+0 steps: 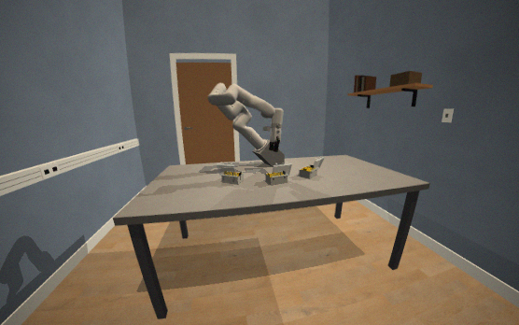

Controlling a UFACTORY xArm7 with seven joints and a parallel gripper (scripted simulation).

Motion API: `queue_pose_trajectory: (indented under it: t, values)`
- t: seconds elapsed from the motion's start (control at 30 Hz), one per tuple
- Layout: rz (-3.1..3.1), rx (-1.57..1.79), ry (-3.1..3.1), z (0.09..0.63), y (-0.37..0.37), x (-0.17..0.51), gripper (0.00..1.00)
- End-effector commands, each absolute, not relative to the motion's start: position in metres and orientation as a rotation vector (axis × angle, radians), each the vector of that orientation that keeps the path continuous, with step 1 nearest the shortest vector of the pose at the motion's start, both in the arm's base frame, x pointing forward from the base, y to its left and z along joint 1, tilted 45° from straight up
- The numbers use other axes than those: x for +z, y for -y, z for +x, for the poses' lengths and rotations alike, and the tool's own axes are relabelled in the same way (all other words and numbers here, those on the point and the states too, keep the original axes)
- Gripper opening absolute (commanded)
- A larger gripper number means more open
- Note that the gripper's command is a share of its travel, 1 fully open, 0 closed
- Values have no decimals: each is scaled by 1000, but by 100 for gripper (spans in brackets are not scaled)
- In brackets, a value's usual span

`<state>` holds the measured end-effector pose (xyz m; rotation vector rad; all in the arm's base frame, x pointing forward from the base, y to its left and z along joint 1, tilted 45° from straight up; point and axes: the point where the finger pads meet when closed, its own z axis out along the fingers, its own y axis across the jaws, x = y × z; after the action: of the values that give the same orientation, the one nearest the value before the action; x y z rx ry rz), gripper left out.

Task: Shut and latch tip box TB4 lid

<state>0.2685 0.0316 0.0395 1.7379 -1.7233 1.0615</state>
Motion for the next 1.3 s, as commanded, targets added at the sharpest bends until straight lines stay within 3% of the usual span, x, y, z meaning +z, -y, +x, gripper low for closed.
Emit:
queue_pose_trajectory:
  t: [0.0, 0.73, 1.27]
  values:
    - [1835, 1017, 1551, 269, -33, 40, 100]
    - [2126, 820, 781, 269, -33, 40, 100]
    - [2125, 820, 781, 275, -2, 8, 100]
